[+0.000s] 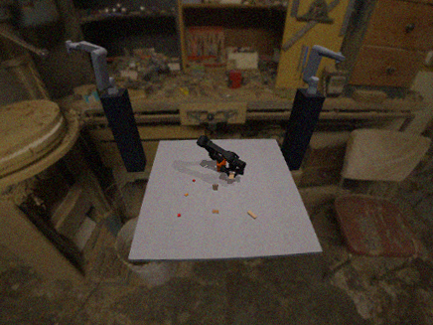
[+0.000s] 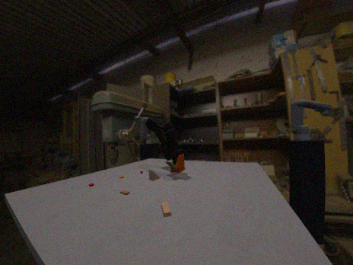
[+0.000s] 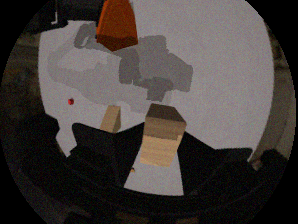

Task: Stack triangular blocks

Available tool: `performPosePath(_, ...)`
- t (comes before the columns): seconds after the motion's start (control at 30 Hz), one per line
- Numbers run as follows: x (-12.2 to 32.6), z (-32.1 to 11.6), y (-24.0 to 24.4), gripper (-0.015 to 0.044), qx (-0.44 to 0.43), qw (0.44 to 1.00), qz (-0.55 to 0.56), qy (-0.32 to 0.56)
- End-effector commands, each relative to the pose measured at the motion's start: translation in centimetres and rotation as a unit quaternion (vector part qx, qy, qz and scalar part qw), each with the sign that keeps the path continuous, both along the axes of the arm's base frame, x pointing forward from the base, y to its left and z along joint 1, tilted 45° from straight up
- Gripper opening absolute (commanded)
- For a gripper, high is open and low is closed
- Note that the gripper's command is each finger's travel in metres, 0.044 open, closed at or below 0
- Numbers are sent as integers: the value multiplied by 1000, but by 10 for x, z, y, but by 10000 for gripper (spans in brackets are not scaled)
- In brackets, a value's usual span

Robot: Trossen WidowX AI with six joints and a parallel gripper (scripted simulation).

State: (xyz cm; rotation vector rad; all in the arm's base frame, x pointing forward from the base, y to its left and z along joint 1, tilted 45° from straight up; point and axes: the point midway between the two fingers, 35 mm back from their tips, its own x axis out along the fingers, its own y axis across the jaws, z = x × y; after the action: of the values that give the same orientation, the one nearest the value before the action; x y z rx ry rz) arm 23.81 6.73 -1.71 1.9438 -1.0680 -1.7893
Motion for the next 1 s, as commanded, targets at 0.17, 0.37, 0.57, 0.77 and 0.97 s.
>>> performPosePath(0.17,0,13,-1,0,-9,1000,17,9)
performPosePath(0.37,-10,40,-7,0,-9,1000,17,10)
performPosePath(0.57,-21,66,-15,0,-10,1000,17,11)
performPosePath(0.77,-33,90,-24,0,-10,1000,17,12)
performPosePath(0.97,-45,112,-35,0,-11,1000,17,13)
